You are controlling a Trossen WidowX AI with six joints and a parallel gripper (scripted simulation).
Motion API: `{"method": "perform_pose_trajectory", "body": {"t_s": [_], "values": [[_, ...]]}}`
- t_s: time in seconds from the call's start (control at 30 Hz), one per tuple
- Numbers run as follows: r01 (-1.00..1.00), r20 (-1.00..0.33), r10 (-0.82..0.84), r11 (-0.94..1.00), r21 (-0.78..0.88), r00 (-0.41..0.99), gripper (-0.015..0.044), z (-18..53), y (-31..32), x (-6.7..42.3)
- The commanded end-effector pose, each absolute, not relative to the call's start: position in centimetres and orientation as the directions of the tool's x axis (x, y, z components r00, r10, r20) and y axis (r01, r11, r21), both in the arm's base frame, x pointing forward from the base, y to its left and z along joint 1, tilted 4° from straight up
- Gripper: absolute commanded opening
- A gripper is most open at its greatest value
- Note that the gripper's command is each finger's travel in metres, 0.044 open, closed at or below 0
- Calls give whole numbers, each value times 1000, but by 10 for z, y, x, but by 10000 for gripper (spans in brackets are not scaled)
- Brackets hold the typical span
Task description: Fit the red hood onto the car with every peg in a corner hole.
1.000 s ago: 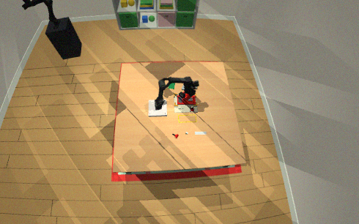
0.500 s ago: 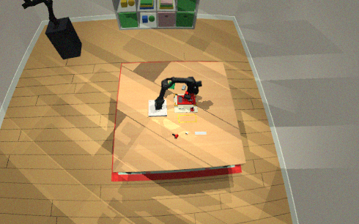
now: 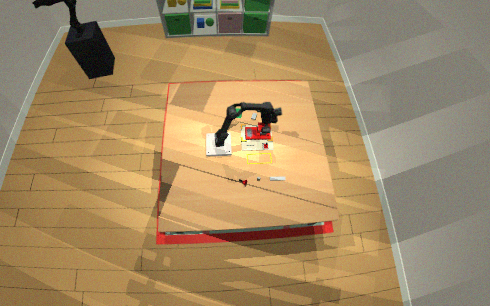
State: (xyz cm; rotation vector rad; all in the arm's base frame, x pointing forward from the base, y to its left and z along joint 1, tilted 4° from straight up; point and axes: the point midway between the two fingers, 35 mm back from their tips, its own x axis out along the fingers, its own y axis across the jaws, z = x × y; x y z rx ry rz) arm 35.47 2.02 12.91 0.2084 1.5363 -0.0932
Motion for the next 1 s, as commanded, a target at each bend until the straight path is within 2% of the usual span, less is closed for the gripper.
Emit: {"method": "perform_pose_trajectory", "body": {"t_s": [0.0,0.5,0.97], "values": [[176,-997,73,981,77,26,0,127,20,355],[176,-997,74,981,77,26,0,77,24,358],[176,-997,74,981,77,26,0,77,25,358]]}}
